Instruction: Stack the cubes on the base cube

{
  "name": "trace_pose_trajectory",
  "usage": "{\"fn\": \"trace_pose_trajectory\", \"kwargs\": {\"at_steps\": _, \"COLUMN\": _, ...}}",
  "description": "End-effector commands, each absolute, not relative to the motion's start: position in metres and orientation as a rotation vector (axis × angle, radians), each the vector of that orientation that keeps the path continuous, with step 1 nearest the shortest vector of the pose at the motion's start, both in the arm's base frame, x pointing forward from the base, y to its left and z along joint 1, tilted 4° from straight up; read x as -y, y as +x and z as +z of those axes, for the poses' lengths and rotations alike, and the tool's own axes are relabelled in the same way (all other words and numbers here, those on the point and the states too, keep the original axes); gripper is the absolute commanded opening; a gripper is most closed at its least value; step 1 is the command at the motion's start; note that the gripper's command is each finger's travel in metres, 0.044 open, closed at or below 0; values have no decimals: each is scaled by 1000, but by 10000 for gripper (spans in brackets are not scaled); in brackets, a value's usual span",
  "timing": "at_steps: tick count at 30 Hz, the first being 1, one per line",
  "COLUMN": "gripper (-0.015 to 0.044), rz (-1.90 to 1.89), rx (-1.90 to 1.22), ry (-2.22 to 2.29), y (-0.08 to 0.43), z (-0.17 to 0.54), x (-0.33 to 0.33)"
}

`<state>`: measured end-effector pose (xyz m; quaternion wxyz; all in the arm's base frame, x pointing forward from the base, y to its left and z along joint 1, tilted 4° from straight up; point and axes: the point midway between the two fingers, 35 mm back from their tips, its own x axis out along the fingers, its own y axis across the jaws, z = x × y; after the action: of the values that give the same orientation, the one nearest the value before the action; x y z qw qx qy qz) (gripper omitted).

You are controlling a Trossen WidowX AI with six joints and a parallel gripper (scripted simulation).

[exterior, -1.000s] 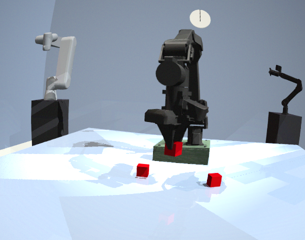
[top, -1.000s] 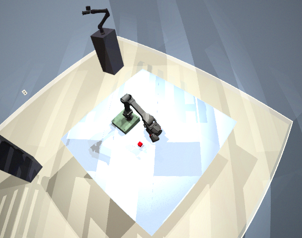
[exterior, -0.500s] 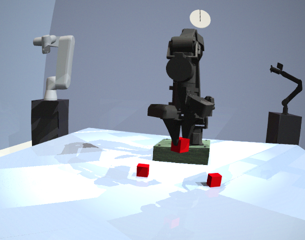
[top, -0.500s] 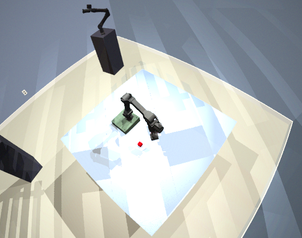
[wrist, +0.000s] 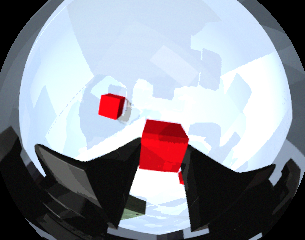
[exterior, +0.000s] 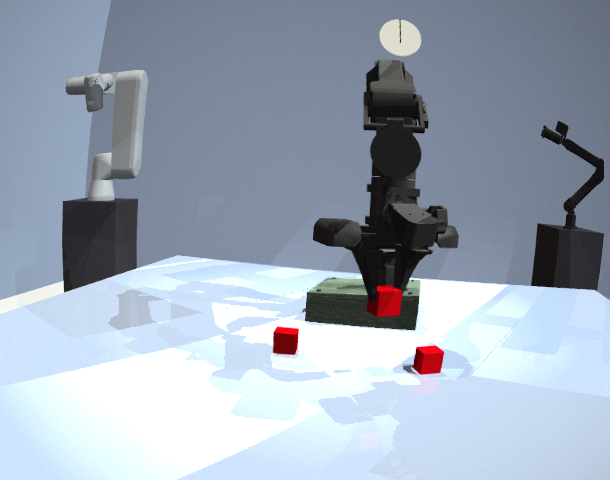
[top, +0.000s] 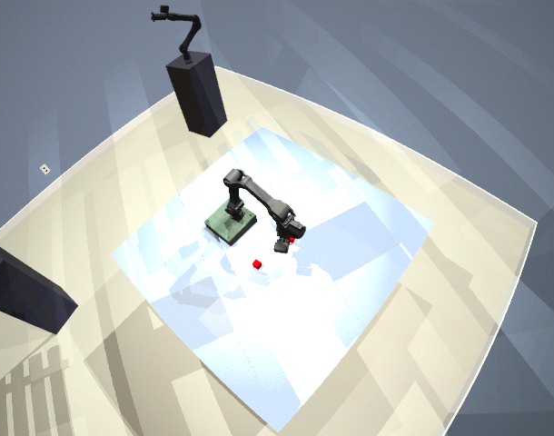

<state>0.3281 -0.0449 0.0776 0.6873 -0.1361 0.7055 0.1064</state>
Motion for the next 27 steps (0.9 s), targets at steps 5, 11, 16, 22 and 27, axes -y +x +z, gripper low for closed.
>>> {"fn": "trace_pose_trajectory", "kwargs": {"at_steps": 5, "gripper": 105, "rz": 66, "rx": -1590, "ry": -132, "y": 328, "z": 69, "x": 28}}
{"fn": "trace_pose_trajectory", "kwargs": {"at_steps": 11, "gripper": 105, "rz": -67, "rx": -1588, "ry": 0, "y": 328, "z": 64, "x": 15}}
{"fn": "trace_pose_trajectory", "kwargs": {"at_steps": 16, "gripper": 105, "rz": -177, "rx": -1581, "ry": 110, "y": 327, "z": 59, "x": 5}}
{"fn": "trace_pose_trajectory", "kwargs": {"at_steps": 22, "gripper": 105, "rz": -312, "rx": -1565, "ry": 245, "y": 326, "z": 54, "x": -7}}
{"fn": "trace_pose_trajectory", "kwargs": {"at_steps": 27, "gripper": 105, "rz": -424, "rx": -1545, "ry": 357, "y": 324, "z": 50, "x": -17}}
